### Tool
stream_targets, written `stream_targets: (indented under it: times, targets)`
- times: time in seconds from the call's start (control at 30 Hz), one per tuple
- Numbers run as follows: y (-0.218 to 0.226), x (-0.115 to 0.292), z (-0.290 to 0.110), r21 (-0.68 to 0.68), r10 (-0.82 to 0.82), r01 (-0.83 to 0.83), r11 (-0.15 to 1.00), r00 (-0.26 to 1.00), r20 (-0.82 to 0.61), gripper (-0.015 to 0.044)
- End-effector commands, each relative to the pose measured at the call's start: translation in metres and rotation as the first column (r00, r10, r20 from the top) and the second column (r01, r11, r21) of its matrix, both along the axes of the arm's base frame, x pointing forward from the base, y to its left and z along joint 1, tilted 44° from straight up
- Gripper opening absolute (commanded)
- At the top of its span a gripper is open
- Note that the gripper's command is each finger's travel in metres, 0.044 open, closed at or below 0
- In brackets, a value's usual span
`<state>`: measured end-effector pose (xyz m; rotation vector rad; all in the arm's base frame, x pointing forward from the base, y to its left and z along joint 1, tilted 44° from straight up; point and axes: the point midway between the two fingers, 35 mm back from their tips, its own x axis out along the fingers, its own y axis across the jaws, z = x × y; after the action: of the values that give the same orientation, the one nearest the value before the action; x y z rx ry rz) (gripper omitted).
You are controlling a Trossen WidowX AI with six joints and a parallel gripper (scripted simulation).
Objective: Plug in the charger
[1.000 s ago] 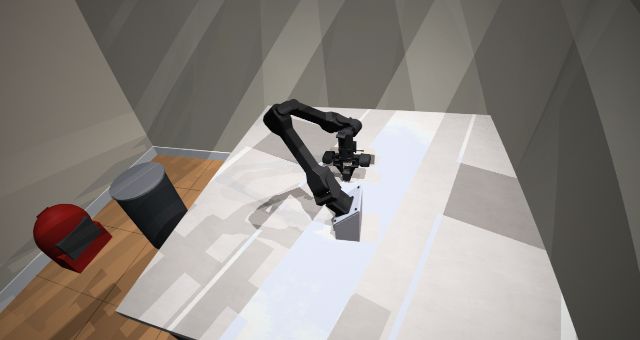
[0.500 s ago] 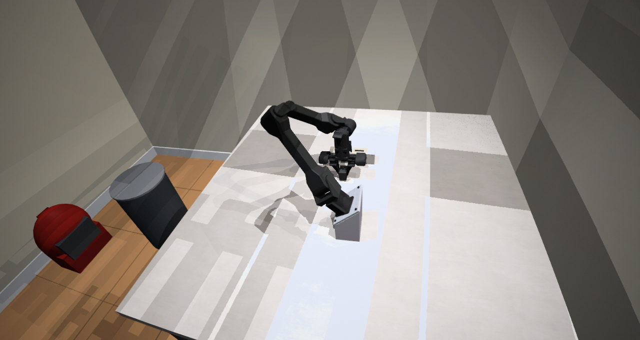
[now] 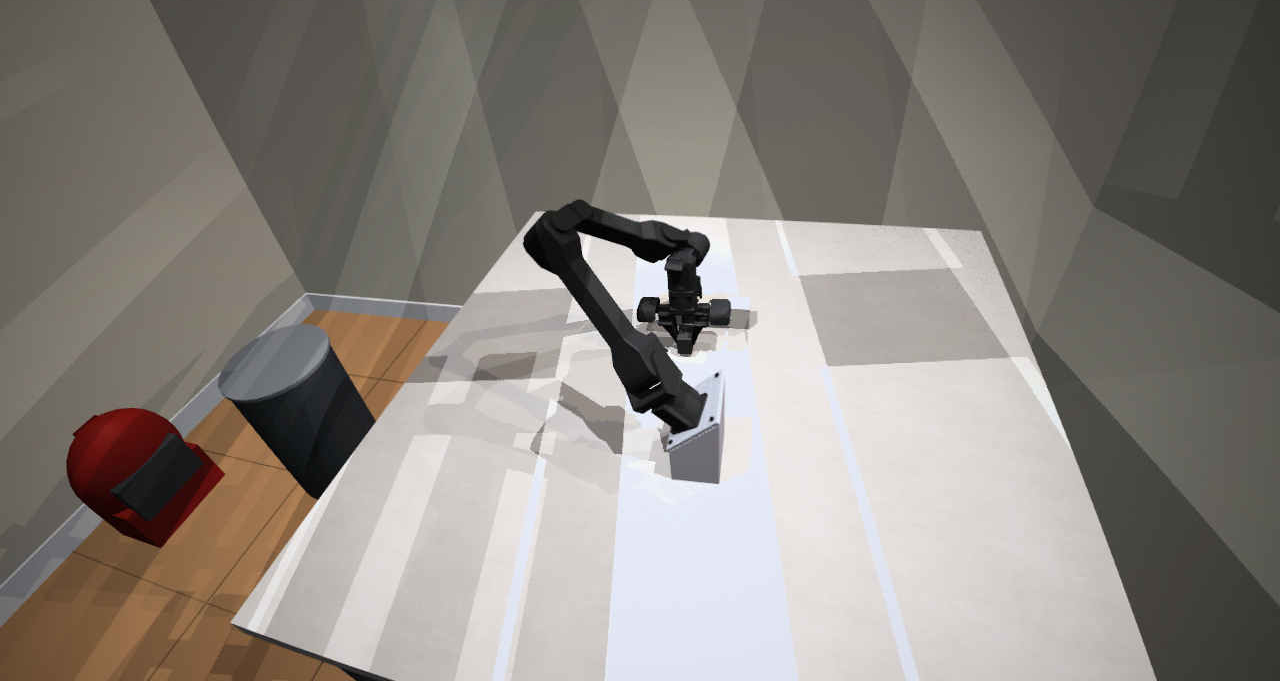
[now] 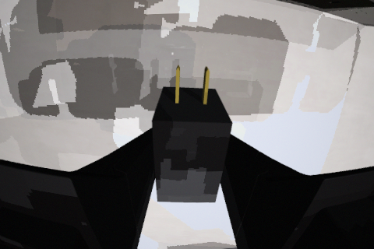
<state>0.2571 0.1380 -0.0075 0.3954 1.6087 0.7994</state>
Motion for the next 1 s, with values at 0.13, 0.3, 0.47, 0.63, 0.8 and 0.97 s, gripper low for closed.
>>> stream_targets:
  times: [0.13, 0.3, 0.47, 0.63, 0.8, 0.97]
  targets:
    - [0.004, 0.01, 0.0, 0.004, -0.003, 0.003, 1.0, 1.0, -0.008, 0.0]
    - [0.005, 0.015, 0.0, 0.005, -0.002, 0.002, 1.0, 1.0, -0.007, 0.0]
    - [0.007, 0.02, 0.0, 0.006, 0.0, 0.0, 1.0, 1.0, -0.005, 0.0]
    - [0.009, 0.025, 0.0, 0.007, 0.002, -0.002, 1.0, 1.0, -0.003, 0.0]
    - [0.01, 0.027, 0.0, 0.007, 0.003, -0.003, 1.0, 1.0, -0.003, 0.0]
    - [0.01, 0.027, 0.0, 0.007, 0.003, -0.003, 1.0, 1.0, -0.003, 0.0]
